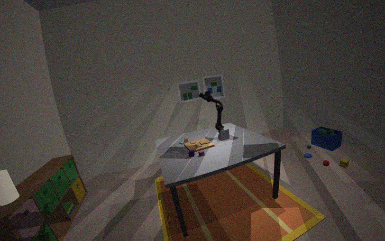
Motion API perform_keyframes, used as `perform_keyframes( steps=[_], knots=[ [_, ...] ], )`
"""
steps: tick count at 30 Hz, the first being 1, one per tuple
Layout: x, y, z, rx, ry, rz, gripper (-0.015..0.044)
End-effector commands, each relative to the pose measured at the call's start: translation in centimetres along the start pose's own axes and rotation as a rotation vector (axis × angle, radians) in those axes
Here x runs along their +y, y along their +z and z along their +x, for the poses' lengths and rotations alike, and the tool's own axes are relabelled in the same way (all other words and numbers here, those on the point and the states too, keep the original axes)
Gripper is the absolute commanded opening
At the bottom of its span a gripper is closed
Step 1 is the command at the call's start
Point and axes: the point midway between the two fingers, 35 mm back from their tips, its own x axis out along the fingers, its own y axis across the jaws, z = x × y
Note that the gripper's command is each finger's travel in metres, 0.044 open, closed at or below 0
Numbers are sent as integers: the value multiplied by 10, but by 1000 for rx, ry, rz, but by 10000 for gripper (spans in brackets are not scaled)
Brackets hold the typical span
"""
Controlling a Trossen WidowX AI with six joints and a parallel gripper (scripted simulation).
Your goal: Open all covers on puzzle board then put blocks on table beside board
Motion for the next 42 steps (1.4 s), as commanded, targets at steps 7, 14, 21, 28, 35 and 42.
perform_keyframes(
  steps=[7, 14, 21, 28, 35, 42],
  knots=[
    [-21, -43, 16, 120, -41, 34, 0],
    [-34, -76, 25, 210, -72, 58, 0],
    [-43, -113, 31, 309, -99, 75, 0],
    [-48, -149, 34, 409, -112, 84, 0],
    [-51, -187, 33, 512, -127, 90, 0],
    [-49, -222, 30, 610, -134, 98, 0]
  ],
)
